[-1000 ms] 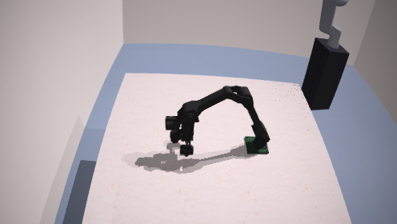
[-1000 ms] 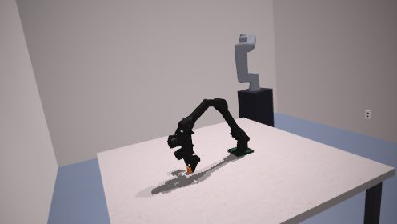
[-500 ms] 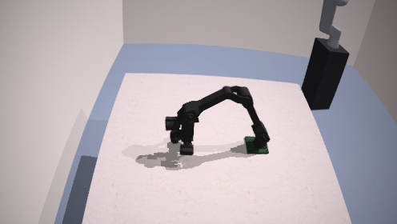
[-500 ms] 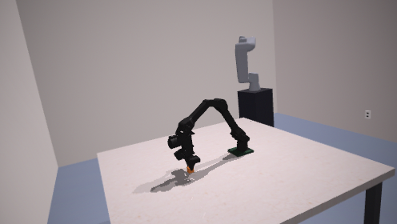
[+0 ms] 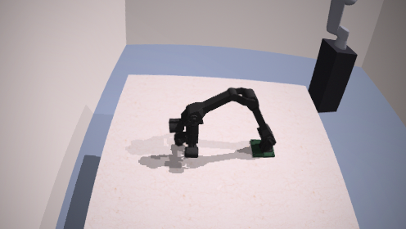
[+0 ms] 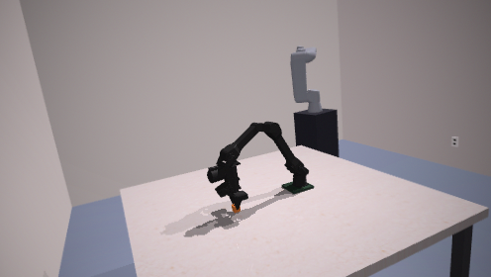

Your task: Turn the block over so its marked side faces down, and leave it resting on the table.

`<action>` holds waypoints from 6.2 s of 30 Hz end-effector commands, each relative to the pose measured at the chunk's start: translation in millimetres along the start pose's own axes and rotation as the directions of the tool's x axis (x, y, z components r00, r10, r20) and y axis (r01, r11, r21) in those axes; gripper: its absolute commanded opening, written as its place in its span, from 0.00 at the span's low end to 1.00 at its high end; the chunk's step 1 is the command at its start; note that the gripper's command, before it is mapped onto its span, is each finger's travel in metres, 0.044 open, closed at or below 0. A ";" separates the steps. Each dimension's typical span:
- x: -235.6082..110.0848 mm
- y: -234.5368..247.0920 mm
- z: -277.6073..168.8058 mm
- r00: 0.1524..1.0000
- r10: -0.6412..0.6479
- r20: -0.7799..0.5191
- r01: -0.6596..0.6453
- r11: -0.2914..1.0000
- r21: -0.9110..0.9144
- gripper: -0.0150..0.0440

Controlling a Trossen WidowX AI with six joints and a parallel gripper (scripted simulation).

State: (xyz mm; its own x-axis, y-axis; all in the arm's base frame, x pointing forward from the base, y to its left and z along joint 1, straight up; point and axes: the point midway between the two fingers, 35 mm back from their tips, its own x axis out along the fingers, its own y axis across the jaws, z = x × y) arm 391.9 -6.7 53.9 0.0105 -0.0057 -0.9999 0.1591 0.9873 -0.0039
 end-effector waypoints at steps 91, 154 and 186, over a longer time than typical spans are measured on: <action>17.9 1.3 -3.3 0.469 0.006 0.883 -0.008 1.000 -0.003 0.25; 16.5 2.9 2.2 0.518 0.008 0.856 -0.006 1.000 -0.005 1.00; -65.2 2.8 -0.4 0.948 0.004 0.319 -0.002 1.000 -0.007 1.00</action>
State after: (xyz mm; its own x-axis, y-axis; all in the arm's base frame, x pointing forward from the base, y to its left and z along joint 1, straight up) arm 384.2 -3.6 118.1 0.3938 -0.0671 -0.9167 0.1566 0.9876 -0.0050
